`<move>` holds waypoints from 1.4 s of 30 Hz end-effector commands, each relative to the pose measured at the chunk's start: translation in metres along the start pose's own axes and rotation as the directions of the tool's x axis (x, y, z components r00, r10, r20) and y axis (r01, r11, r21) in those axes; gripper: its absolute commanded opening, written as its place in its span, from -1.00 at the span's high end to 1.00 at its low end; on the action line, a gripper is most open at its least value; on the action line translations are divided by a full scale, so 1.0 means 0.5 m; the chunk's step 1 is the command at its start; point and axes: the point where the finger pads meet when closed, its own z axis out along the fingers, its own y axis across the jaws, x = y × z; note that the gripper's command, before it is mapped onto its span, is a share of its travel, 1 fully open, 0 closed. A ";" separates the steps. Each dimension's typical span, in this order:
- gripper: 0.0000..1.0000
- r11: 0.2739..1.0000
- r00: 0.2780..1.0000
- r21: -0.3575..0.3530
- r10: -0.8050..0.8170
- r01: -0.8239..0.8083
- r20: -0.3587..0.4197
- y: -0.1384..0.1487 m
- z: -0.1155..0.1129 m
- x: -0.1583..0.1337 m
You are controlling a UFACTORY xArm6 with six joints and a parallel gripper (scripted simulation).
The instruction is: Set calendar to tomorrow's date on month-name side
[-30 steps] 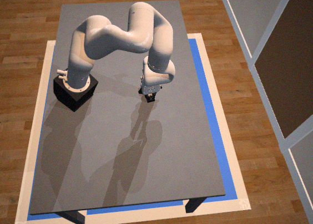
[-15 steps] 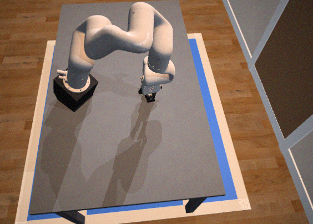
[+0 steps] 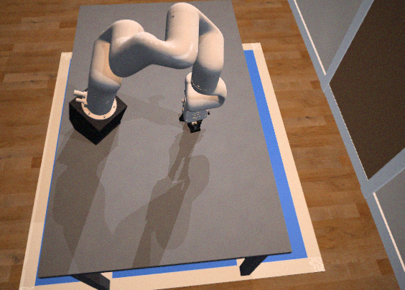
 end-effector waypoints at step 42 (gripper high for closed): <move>0.01 1.000 1.000 -0.002 0.000 0.000 0.000 0.002 -0.002 0.000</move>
